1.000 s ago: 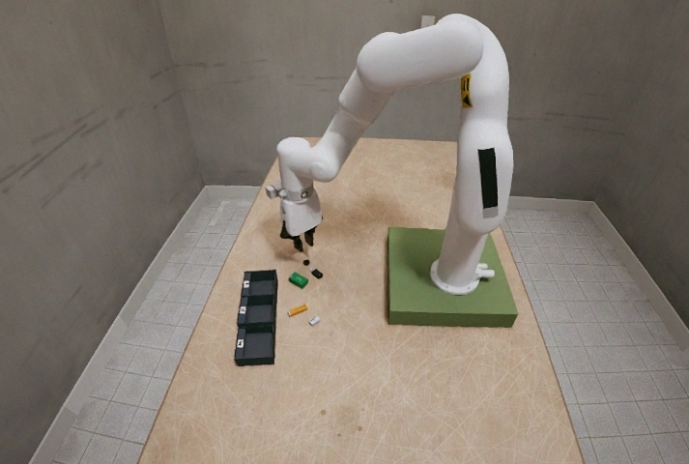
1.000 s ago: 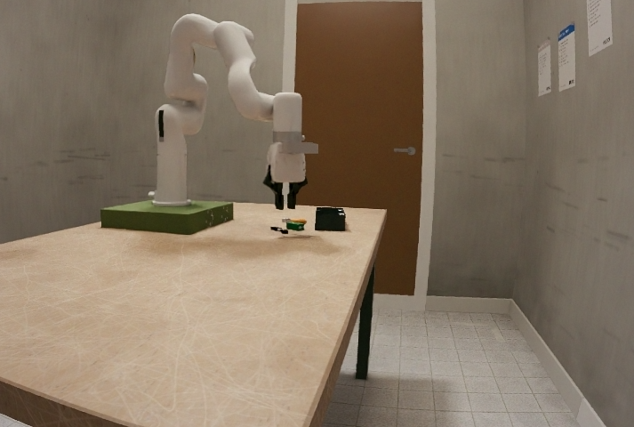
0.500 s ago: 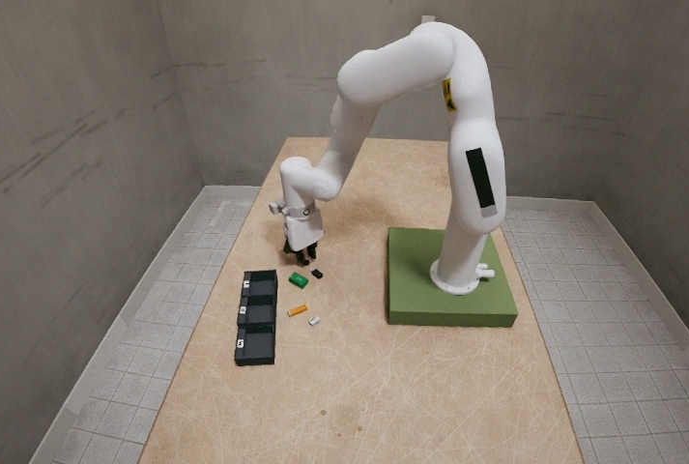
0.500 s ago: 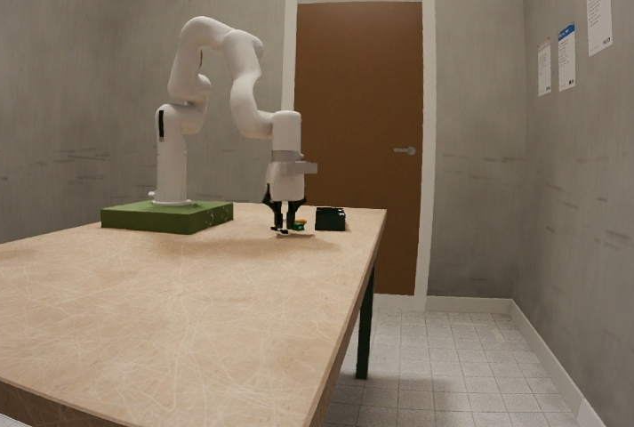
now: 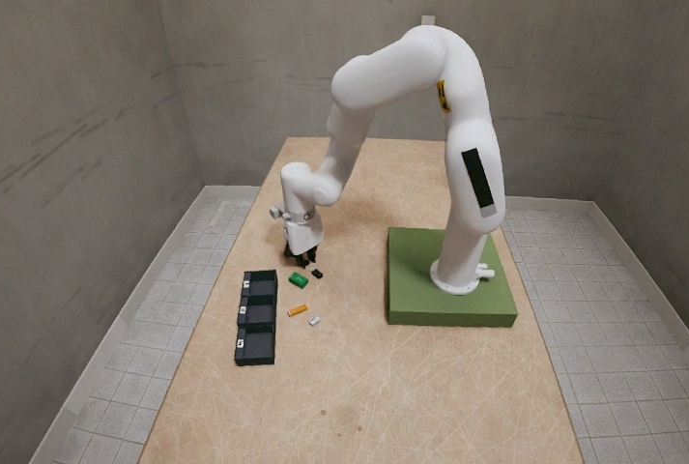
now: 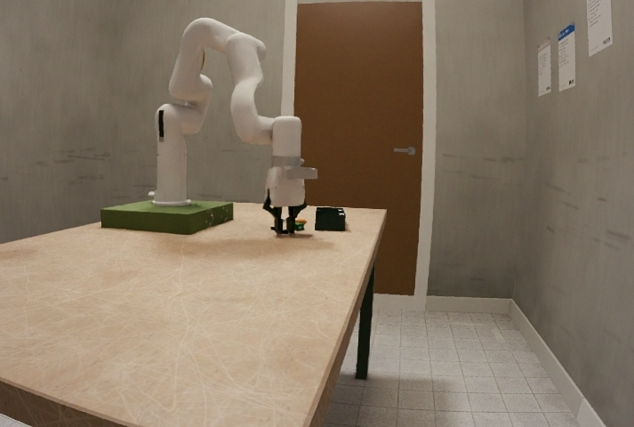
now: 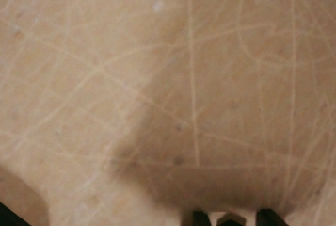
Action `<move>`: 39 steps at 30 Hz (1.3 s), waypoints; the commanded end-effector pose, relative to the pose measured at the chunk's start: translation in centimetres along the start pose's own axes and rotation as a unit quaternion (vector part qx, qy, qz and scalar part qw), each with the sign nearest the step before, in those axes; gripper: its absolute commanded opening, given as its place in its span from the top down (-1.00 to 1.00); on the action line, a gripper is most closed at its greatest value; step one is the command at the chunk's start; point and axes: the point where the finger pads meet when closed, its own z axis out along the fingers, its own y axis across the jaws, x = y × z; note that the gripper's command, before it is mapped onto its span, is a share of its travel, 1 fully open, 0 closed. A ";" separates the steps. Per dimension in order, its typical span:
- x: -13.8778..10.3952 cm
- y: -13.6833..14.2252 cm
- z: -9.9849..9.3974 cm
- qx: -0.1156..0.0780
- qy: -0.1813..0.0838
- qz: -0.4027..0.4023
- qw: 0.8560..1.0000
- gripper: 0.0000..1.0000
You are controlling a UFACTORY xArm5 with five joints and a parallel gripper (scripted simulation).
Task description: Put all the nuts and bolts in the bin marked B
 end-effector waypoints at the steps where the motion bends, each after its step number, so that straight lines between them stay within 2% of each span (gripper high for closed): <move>1: 0.1 -0.1 0.0 0.001 0.002 0.000 1.000 0.37; 10: 0.1 -0.1 0.0 0.001 0.002 0.000 1.000 0.37; 11: 0.1 -0.1 0.0 0.001 0.002 0.000 1.000 0.77; 39: 0.1 -0.1 0.0 0.001 0.002 0.000 1.000 0.77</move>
